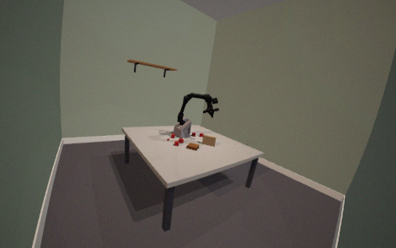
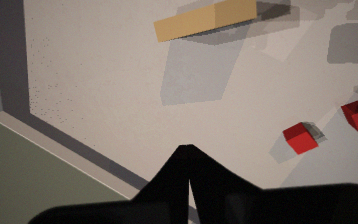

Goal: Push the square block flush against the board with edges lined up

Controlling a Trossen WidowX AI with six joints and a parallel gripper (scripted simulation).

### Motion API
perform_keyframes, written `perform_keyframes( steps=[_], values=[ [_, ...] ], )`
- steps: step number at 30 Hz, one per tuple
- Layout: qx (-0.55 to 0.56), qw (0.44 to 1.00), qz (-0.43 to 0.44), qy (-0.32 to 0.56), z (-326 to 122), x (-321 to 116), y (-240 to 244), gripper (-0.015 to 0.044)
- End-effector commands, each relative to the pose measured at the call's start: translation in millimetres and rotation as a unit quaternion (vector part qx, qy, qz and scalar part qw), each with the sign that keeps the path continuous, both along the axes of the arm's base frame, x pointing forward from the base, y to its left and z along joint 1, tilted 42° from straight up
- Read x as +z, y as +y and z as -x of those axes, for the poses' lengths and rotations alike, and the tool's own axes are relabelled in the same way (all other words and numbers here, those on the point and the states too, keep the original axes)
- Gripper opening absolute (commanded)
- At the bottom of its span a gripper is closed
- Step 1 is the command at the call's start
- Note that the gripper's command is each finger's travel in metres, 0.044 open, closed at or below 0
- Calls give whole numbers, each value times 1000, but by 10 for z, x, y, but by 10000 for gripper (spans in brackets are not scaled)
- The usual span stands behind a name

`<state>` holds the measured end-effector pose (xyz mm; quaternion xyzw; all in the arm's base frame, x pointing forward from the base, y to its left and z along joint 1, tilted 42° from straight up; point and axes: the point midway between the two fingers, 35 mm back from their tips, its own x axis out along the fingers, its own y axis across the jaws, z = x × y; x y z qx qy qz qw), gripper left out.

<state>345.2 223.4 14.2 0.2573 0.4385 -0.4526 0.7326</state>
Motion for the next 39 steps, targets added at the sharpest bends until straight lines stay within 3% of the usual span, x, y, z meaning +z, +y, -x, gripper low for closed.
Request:
perform_keyframes(
  steps=[1,10,14,18,39],
  values=[
    [-7,998,46,37,-183,-366,-353,0],
    [-20,981,130,145,-337,-1196,-1264,0],
    [-20,980,131,147,-337,-1234,-1301,0],
    [-21,980,132,147,-310,-1567,-1599,0],
    [-21,980,132,147,-367,-1534,-1680,0]
  ],
)
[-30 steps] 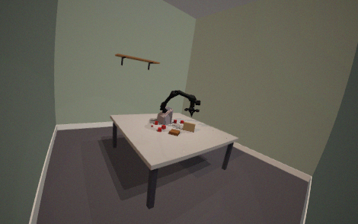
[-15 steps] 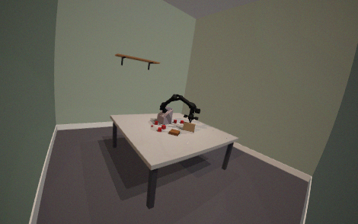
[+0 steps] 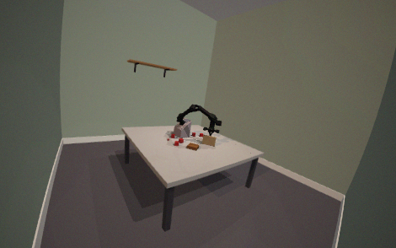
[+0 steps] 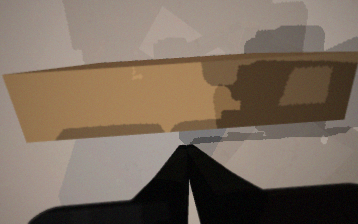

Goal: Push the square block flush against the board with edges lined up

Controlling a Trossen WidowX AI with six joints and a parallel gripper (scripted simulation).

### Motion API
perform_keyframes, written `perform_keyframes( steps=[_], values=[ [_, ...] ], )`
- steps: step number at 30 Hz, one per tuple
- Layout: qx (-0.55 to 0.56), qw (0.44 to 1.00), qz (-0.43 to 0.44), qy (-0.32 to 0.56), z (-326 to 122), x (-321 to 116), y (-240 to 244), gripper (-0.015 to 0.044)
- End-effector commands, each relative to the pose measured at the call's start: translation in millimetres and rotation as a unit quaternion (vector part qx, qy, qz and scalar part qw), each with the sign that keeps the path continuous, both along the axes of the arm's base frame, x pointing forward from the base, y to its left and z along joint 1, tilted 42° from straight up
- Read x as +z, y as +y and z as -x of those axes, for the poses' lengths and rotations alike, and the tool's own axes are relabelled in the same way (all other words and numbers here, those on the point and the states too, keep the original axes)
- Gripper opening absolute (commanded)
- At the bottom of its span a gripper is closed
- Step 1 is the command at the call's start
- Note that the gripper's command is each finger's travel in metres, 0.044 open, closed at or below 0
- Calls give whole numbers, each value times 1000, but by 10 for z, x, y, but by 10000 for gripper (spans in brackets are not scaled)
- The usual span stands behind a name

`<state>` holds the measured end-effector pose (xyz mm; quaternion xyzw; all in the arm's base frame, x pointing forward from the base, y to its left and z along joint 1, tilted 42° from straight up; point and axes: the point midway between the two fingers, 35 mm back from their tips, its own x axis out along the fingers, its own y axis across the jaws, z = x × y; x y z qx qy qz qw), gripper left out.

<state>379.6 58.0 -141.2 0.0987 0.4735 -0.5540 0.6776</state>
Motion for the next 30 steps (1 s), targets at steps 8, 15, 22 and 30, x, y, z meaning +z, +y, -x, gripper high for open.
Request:
perform_keyframes(
  steps=[8,15,22,30],
  values=[
    [0,1000,1,-1,-58,51,-63,0],
    [0,1000,1,-1,-88,79,-97,0],
    [1,1000,1,-1,-118,108,-132,0],
    [1,1000,1,-1,-151,140,-172,0]
  ],
)
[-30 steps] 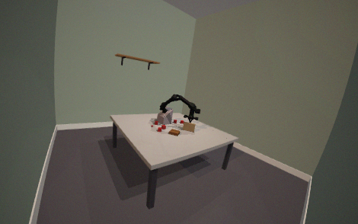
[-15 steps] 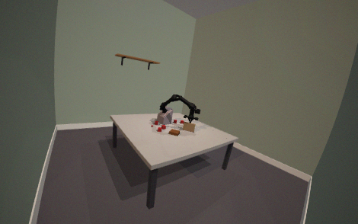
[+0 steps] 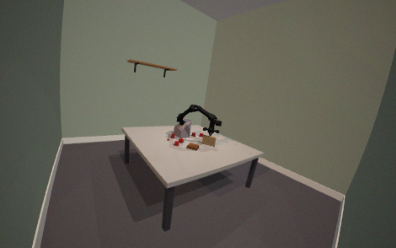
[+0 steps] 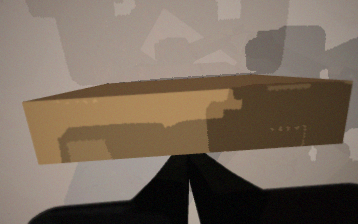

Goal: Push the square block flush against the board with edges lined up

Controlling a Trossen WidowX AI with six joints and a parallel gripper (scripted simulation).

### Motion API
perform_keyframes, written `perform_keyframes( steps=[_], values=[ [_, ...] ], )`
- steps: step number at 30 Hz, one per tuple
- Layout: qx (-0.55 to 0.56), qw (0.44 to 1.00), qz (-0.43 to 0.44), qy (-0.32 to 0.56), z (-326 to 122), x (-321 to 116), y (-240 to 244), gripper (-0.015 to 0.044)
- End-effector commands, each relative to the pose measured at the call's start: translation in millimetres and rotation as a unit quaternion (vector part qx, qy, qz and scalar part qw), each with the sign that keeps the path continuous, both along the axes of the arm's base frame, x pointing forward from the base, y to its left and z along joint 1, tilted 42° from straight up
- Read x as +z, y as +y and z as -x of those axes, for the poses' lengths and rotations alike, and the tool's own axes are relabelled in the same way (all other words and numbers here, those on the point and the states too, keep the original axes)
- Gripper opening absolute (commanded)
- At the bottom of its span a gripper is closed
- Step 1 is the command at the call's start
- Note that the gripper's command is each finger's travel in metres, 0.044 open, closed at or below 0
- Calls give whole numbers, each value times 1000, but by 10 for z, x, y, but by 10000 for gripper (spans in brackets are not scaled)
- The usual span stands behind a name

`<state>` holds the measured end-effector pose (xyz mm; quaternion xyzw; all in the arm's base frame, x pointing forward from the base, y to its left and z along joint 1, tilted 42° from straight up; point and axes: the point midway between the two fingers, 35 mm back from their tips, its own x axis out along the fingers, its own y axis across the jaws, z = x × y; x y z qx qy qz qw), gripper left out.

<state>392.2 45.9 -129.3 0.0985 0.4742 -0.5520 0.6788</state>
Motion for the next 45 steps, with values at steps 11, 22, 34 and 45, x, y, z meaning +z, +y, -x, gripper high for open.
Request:
perform_keyframes(
  steps=[11,22,34,45],
  values=[
    [-2,1000,3,-1,-69,67,-107,0],
    [-2,1000,3,-1,-112,112,-164,0],
    [-2,1000,4,-1,-157,163,-228,0],
    [-2,1000,3,-1,-90,85,-131,0]
  ],
)
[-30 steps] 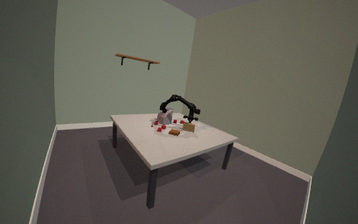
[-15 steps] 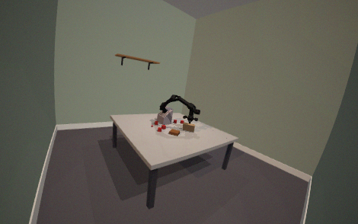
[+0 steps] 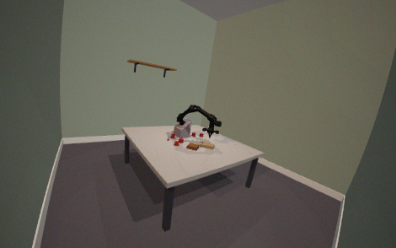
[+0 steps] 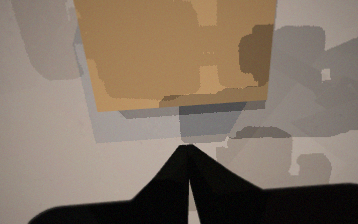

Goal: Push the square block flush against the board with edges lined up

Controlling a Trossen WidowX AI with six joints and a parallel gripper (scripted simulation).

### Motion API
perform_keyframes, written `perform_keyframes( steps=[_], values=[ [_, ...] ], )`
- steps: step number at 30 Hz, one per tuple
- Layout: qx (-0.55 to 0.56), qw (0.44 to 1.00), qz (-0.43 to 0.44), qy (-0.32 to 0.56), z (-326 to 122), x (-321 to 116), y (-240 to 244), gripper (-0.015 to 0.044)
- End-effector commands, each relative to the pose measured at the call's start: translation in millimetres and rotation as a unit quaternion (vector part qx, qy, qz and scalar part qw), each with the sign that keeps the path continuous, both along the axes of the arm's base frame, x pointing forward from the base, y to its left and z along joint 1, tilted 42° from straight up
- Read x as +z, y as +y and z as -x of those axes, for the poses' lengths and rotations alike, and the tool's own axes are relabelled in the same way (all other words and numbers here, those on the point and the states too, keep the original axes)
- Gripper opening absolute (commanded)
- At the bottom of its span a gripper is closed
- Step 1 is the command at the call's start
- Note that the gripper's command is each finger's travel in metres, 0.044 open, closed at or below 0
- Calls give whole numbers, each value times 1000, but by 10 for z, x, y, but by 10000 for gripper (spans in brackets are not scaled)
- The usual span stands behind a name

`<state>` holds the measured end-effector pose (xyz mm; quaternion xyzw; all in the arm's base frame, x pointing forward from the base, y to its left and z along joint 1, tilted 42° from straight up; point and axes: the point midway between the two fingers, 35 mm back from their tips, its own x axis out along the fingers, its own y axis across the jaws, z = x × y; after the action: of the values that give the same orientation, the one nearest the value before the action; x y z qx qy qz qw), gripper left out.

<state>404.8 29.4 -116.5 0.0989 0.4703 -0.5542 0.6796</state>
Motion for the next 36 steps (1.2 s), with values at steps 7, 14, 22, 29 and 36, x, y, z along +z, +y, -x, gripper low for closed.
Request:
perform_keyframes(
  steps=[7,14,22,29,36],
  values=[
    [0,1000,0,2,96,-108,113,0],
    [0,1000,0,2,158,-171,189,0],
    [0,1000,0,2,225,-235,266,0],
    [0,1000,-1,2,162,137,559,0],
    [0,1000,-1,2,162,157,576,0]
  ],
)
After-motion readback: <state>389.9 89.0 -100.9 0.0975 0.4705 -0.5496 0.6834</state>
